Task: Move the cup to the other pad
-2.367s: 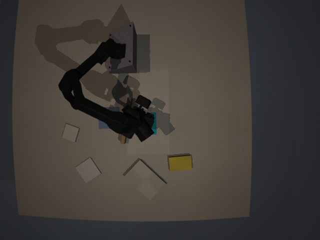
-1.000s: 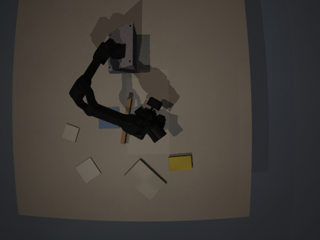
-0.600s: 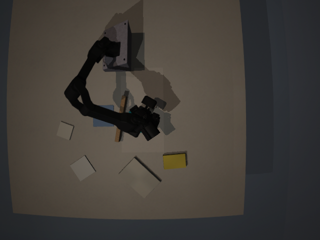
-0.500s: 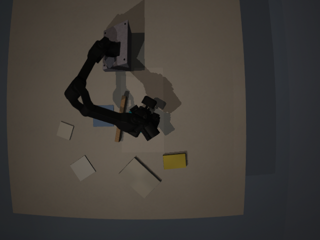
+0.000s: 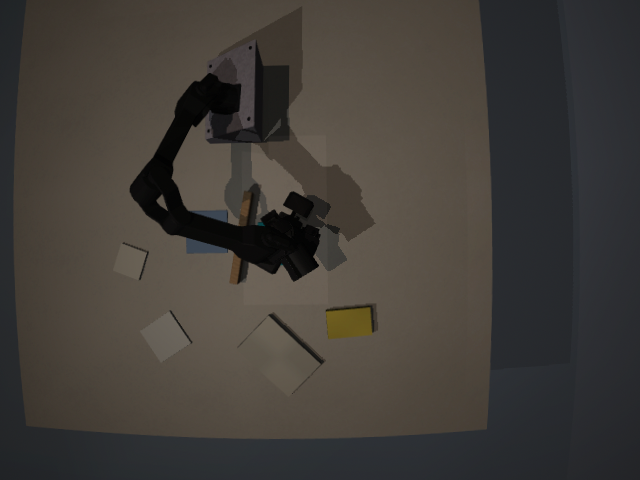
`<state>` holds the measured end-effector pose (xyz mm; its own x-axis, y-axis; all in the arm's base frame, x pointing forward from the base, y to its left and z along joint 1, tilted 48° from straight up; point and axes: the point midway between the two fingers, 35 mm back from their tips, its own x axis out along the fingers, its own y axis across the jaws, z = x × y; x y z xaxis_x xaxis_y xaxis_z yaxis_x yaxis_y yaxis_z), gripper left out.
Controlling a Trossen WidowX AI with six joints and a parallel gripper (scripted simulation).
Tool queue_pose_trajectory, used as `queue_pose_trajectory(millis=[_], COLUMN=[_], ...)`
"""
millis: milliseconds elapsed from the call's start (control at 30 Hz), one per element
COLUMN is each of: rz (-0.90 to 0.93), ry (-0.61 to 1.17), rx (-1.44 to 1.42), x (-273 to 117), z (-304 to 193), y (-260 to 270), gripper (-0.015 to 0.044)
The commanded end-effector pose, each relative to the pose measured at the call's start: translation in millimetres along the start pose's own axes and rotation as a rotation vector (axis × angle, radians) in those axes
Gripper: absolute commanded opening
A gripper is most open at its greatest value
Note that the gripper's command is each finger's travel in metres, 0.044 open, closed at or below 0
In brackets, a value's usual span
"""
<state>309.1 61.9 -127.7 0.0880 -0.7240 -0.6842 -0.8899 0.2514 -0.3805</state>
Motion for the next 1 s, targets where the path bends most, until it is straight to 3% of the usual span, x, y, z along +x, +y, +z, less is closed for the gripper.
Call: queue_pose_trajectory(millis=[0,133,333,967], rz=[0.0,0.0,0.0,-0.001], ry=[0.0,0.0,0.0,-0.002], rx=[0.002,0.002,0.002,-0.001], x=[-1,-1,-1,-21], z=[0,0,0,1], y=[0,0,0,-1], gripper=[0.0,0.0,0.0147,0.0147])
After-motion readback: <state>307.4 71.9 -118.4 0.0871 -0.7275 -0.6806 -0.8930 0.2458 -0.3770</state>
